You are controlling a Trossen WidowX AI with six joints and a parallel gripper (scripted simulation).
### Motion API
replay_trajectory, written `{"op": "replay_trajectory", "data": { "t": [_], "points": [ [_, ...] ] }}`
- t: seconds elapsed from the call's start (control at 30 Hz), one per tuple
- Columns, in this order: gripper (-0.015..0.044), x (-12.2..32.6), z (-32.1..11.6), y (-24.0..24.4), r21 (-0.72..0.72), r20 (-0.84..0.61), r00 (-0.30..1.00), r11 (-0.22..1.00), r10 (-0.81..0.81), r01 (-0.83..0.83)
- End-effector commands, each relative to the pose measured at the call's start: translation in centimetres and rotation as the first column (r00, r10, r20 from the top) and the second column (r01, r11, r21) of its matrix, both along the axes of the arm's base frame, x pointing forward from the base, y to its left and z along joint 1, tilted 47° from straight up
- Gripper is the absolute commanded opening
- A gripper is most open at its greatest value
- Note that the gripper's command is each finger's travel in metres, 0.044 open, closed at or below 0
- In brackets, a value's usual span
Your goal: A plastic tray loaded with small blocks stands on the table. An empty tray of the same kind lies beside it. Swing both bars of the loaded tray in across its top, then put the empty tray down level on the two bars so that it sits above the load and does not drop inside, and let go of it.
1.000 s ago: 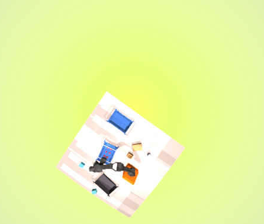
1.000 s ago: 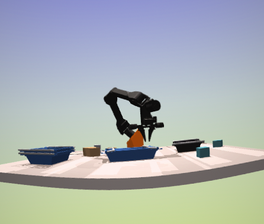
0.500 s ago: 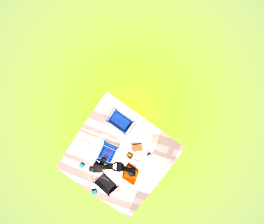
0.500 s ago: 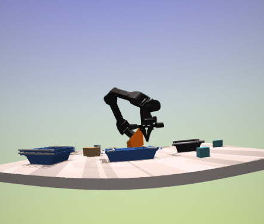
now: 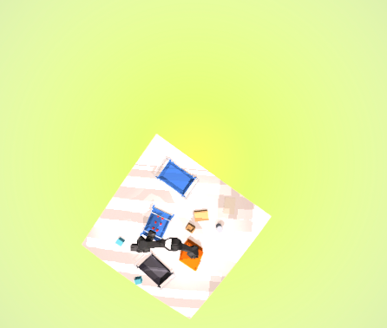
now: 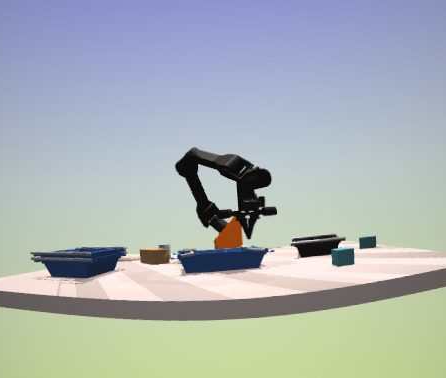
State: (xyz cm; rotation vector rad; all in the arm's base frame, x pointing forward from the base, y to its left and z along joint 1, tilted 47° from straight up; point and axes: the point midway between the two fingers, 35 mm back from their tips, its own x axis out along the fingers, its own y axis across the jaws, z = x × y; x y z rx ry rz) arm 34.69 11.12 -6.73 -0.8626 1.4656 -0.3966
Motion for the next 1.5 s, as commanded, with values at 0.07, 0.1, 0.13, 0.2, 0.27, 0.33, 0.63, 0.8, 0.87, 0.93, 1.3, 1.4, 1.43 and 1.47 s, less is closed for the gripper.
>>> {"op": "replay_trajectory", "data": {
  "t": [0.07,0.1,0.13,0.2,0.27,0.33,0.63,0.8,0.87,0.93,1.3,1.4,1.43,1.47],
  "points": [
    [0.0000,0.00,0.00,0.00,0.000,0.000,1.000,1.000,0.000,0.000],
    [0.0000,0.00,0.00,0.00,0.000,0.000,1.000,1.000,0.000,0.000],
    [0.0000,0.00,0.00,0.00,0.000,0.000,1.000,1.000,0.000,0.000],
    [0.0000,0.00,0.00,0.00,0.000,0.000,1.000,1.000,0.000,0.000],
    [0.0000,0.00,0.00,0.00,0.000,0.000,1.000,1.000,0.000,0.000],
    [0.0000,0.00,0.00,0.00,0.000,0.000,1.000,1.000,0.000,0.000],
    [0.0000,0.00,0.00,0.00,0.000,0.000,1.000,1.000,0.000,0.000],
    [0.0000,0.00,0.00,0.00,0.000,0.000,1.000,1.000,0.000,0.000],
    [0.0000,0.00,0.00,0.00,0.000,0.000,1.000,1.000,0.000,0.000],
    [0.0000,0.00,0.00,0.00,0.000,0.000,1.000,1.000,0.000,0.000],
    [0.0079,0.00,0.00,0.00,0.000,0.000,1.000,1.000,0.000,0.000],
    [0.0157,0.00,0.00,0.00,0.000,0.000,1.000,1.000,0.000,0.000],
    [0.0184,0.03,0.16,0.21,0.001,0.000,1.000,1.000,0.002,-0.002],
    [0.0210,0.06,0.46,0.59,0.002,-0.001,1.000,1.000,0.005,-0.005]
  ]
}}
